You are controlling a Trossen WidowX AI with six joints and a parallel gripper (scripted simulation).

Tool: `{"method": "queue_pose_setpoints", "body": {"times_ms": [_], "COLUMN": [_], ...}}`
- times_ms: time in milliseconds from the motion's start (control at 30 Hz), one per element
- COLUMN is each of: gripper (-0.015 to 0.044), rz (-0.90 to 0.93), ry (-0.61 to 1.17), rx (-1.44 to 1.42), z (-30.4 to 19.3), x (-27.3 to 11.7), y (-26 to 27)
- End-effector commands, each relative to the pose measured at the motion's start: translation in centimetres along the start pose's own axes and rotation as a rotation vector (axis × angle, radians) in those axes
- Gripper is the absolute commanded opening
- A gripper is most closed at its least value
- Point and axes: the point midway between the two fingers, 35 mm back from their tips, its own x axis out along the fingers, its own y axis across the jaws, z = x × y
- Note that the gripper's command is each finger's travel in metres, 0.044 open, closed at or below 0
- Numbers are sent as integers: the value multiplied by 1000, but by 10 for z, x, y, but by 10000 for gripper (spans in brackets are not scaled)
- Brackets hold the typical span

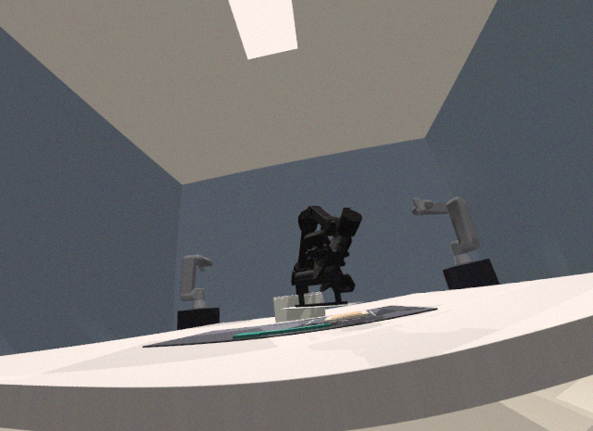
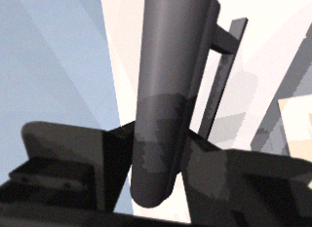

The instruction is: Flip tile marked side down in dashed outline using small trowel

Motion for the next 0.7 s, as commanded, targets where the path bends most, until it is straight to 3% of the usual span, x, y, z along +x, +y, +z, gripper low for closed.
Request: {"method": "queue_pose_setpoints", "body": {"times_ms": [0, 667], "gripper": [0, 0], "rz": [10, 5], "ry": [-63, -375], "rx": [66, 357], "z": [30, 200], "x": [16, 82], "y": [18, 62]}}
